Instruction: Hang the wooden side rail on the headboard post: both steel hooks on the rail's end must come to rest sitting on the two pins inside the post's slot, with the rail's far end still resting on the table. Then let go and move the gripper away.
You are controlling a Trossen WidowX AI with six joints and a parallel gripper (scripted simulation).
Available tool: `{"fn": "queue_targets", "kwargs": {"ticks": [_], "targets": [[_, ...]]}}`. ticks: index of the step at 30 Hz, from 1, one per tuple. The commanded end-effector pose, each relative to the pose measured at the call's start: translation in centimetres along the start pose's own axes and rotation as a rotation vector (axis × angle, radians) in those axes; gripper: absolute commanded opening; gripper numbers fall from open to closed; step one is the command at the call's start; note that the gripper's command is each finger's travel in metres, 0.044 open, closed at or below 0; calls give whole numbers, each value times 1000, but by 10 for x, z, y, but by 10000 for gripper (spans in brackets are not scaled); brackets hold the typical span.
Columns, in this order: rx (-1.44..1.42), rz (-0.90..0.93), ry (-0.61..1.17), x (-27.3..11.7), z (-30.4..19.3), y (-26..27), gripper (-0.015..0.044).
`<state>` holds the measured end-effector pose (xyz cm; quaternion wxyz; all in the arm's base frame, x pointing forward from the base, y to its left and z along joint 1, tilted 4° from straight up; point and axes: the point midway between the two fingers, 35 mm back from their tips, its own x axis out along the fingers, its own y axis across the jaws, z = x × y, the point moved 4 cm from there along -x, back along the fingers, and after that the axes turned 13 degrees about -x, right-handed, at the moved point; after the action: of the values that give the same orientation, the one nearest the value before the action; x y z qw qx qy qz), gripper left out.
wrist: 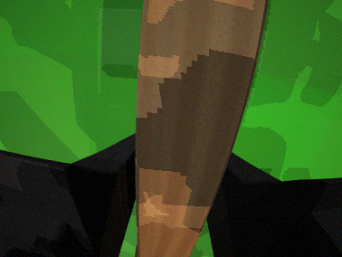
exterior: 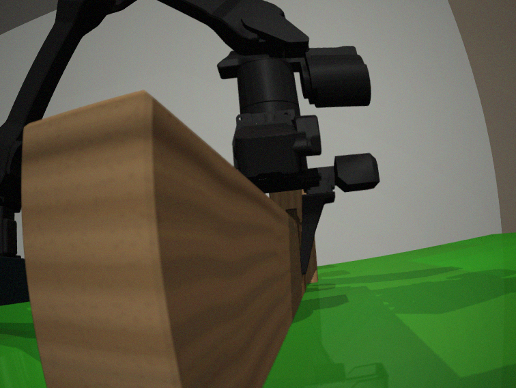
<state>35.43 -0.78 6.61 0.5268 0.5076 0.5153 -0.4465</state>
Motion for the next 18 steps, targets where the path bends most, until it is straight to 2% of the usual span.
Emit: {"fn": "queue_targets", "kwargs": {"ticks": [1,18], "targets": [[-10,4,-5,-2,0,0,0],[-10,4,-5,-5,0,0,0]]}}
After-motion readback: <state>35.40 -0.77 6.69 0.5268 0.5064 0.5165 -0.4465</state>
